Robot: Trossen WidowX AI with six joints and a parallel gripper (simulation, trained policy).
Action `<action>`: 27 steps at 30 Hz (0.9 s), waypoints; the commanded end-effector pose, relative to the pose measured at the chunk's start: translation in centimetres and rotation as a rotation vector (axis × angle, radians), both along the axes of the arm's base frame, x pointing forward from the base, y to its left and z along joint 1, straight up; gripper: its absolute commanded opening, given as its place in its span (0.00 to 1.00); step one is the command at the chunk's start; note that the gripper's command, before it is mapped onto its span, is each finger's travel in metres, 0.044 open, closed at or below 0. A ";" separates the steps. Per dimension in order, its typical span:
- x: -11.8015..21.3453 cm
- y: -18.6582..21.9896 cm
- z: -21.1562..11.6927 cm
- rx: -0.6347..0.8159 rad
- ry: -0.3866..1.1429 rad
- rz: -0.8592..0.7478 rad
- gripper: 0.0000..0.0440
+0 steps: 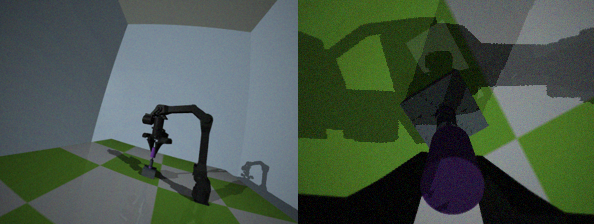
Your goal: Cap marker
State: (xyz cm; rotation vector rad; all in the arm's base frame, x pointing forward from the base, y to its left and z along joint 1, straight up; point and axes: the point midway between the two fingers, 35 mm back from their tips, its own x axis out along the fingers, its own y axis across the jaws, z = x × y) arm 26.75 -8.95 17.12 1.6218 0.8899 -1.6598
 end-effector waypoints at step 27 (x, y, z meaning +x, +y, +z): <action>-0.2 -0.1 -6.5 0.059 0.078 0.025 0.17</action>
